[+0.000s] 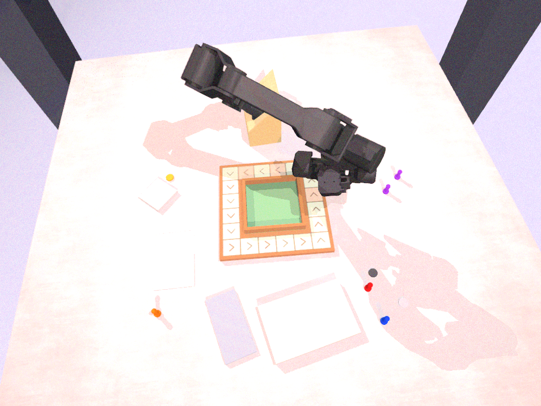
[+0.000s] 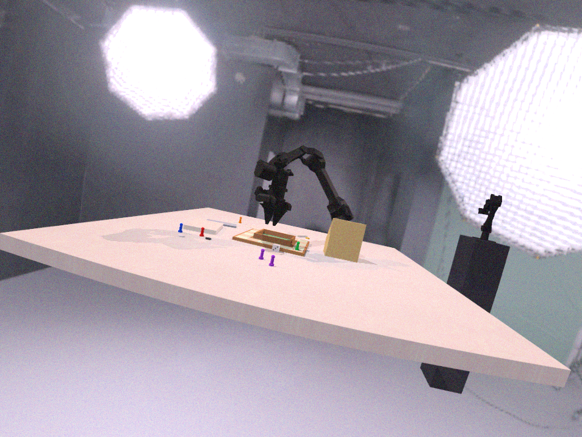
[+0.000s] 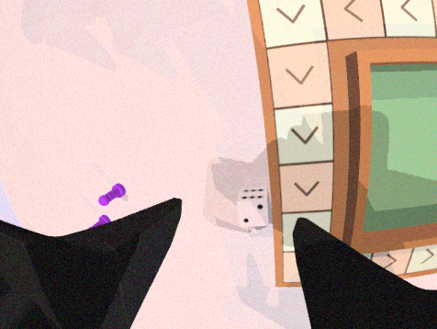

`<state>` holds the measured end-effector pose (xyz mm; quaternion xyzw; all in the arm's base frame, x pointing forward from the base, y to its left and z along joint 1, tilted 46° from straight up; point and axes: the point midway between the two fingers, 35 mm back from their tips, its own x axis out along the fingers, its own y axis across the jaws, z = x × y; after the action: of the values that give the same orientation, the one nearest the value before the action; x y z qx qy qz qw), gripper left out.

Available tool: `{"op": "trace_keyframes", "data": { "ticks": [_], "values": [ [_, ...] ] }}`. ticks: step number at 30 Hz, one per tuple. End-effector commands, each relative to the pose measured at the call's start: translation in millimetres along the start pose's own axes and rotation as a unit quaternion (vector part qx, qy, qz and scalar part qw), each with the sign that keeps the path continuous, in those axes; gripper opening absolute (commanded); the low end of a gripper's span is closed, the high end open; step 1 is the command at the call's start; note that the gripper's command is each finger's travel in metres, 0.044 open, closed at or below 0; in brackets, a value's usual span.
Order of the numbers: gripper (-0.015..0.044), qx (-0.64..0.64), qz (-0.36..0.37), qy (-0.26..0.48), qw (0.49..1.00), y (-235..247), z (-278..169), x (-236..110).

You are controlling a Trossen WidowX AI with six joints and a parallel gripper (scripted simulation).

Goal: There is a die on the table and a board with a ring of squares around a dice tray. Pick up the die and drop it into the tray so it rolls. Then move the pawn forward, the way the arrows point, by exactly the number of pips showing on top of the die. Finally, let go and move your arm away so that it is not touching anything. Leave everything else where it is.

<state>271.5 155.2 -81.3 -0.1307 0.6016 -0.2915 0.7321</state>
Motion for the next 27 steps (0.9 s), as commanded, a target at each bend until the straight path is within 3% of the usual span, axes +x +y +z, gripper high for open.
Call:
{"op": "trace_keyframes", "data": {
  "ticks": [1,27],
  "values": [
    [0.0275,-0.145,-0.069,-0.017,0.987,-2.3,-38.4,19.8],
    [0.0275,-0.145,-0.07,-0.017,0.987,-10.3,-37.8,51.2]
  ]
}}
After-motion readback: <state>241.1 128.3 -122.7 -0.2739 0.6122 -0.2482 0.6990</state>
